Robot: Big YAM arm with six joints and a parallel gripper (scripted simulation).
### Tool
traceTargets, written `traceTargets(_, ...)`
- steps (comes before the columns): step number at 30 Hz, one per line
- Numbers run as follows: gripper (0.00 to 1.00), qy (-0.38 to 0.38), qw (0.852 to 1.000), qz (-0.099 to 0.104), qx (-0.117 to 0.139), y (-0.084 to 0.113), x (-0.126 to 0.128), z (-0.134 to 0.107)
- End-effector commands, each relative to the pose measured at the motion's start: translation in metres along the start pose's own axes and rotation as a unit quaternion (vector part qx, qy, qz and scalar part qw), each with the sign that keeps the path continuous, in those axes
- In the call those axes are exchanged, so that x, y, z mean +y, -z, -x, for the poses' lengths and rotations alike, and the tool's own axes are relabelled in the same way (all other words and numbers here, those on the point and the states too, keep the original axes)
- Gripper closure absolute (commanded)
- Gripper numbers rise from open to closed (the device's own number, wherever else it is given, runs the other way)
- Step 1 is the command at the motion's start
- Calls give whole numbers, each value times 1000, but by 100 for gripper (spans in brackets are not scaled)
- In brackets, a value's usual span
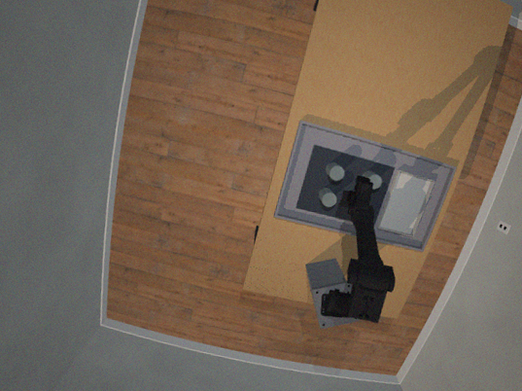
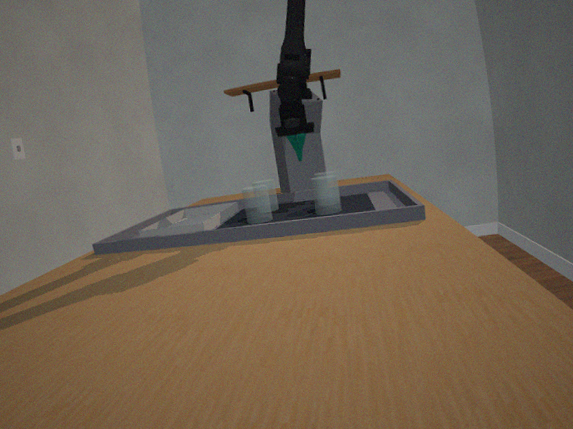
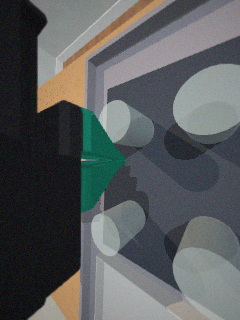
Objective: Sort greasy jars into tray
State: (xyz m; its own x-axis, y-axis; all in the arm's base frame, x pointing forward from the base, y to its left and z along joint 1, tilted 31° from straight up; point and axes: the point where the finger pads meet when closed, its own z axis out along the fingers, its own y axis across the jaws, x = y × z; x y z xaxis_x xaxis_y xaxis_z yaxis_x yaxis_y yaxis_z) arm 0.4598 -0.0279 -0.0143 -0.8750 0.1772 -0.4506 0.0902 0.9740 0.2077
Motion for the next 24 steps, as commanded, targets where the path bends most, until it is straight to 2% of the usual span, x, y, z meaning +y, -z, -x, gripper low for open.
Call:
traceTargets(1, 100, -20, 1000, 2, -8, 9, 26, 7)
traceTargets(6, 100, -20, 1000, 2, -8, 9, 67, 9)
traceTargets(24, 100, -20, 1000, 2, -8, 9, 67, 9)
